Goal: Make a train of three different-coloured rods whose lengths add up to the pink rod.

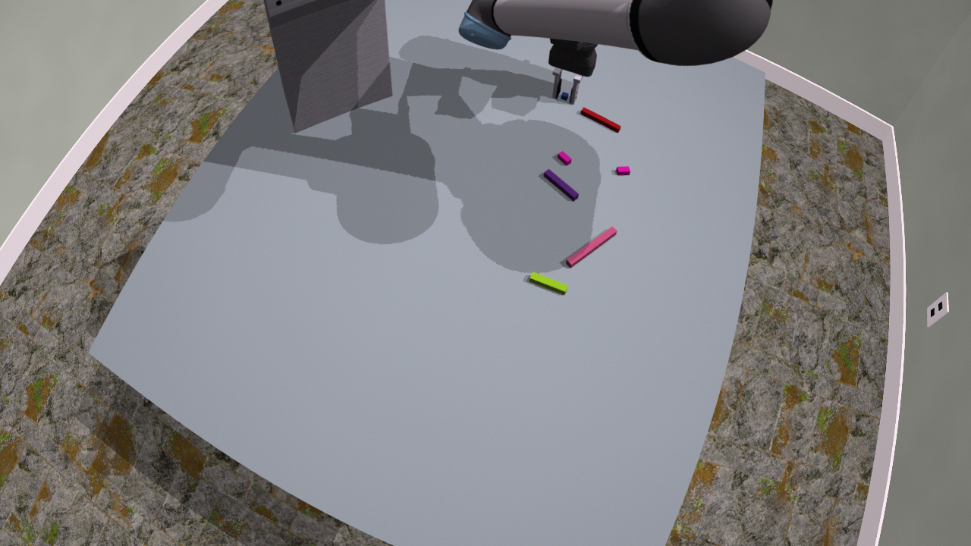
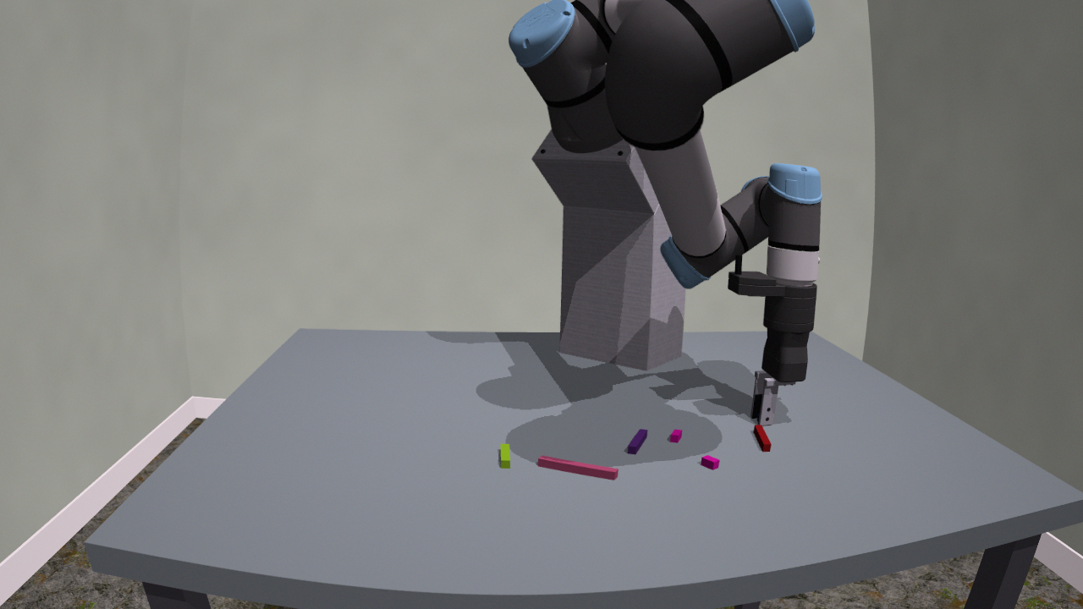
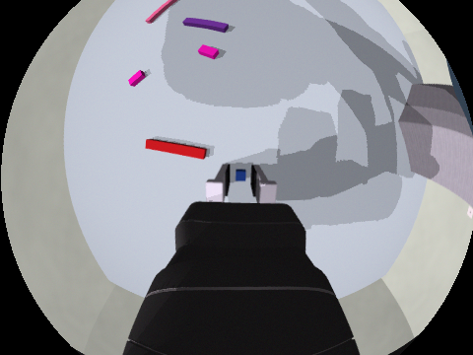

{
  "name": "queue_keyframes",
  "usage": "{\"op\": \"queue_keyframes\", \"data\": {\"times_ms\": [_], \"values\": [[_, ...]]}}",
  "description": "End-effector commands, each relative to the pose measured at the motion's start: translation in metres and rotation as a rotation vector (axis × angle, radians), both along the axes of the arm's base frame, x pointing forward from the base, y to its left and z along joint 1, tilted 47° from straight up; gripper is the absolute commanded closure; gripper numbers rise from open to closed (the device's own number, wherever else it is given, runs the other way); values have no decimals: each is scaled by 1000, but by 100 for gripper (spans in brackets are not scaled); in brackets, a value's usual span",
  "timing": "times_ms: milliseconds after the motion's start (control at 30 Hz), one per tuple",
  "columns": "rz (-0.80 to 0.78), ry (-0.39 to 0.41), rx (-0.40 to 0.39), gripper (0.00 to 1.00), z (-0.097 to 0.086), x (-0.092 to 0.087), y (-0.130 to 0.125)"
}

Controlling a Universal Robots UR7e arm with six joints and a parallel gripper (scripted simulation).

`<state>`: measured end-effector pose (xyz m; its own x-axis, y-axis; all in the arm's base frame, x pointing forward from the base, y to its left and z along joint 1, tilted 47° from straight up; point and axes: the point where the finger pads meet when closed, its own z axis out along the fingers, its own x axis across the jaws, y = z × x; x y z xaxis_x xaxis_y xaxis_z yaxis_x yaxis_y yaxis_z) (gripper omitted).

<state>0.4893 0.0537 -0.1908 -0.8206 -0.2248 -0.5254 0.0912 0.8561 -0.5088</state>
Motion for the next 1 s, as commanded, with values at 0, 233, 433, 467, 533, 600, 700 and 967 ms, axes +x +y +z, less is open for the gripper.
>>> {"op": "queue_keyframes", "data": {"times_ms": [0,233,433,467,533,600,700,967], "values": [[1,0,0,46,0,0,0],[2,1,0,46,9,-8,6],[2,1,0,46,22,-18,15],[2,1,0,46,26,-22,18],[2,1,0,46,33,-28,23],[2,1,0,46,41,-34,28],[2,1,0,46,51,-42,35],[2,0,0,46,61,-51,42]]}}
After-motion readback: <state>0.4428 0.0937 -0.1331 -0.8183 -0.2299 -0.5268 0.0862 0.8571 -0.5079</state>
